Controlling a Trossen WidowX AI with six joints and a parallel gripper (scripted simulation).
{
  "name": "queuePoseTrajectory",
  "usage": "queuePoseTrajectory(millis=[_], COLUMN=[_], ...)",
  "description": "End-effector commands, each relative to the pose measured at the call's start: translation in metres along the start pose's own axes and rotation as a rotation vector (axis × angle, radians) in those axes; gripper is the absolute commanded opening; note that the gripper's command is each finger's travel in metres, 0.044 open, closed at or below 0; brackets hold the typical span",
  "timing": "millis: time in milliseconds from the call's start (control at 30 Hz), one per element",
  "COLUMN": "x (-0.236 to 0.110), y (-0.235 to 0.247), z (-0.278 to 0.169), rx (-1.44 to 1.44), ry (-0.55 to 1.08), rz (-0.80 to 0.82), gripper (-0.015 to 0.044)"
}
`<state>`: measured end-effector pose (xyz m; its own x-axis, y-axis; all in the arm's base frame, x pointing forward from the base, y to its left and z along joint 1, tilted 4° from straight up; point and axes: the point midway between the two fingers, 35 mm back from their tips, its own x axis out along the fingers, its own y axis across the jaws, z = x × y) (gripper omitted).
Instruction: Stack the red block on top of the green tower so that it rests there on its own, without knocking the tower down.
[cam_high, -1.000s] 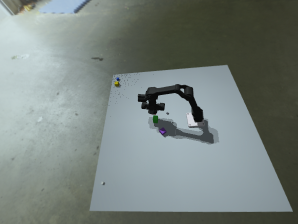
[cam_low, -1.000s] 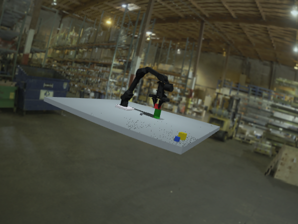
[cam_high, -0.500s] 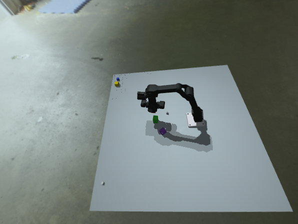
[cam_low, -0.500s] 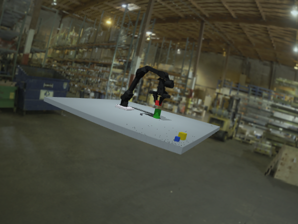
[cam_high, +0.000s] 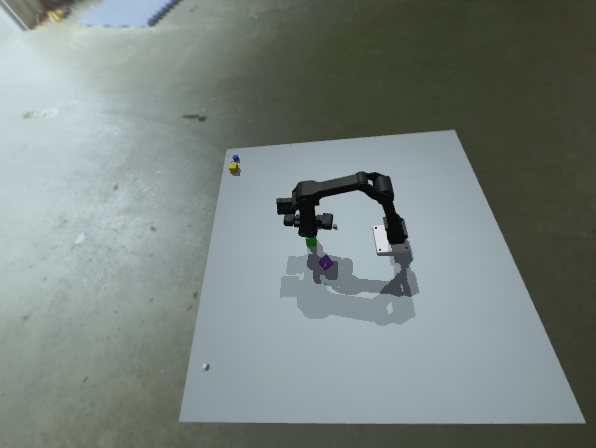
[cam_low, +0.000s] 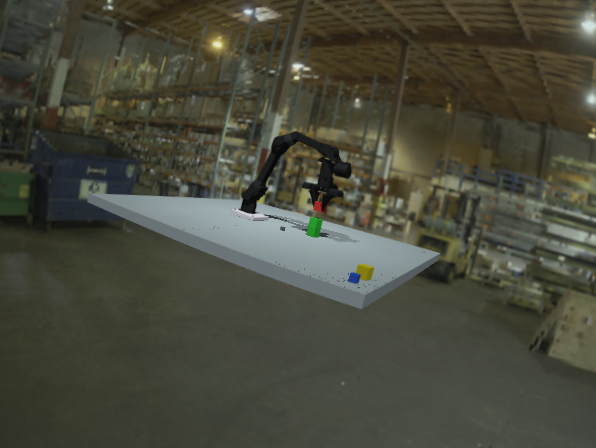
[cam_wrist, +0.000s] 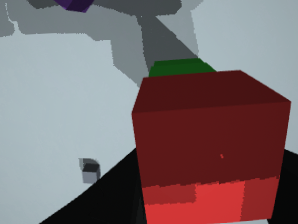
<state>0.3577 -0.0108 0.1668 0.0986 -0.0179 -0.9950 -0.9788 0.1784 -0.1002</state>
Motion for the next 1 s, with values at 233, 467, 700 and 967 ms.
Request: queuePoseTrajectory(millis=[233,467,700,967], x=[0.018,0.032,0.032,0.032], y=[0.0,0.0,0.0,0.0], z=[-0.008,-0.008,-0.008,-0.008], rx=[0.006,0.006,0.006,0.006], ry=[0.003,0.003,0.003,0.003], rz=[-0.007,-0.007,-0.007,-0.007], gripper=[0.0,0.0,0.0,0.0])
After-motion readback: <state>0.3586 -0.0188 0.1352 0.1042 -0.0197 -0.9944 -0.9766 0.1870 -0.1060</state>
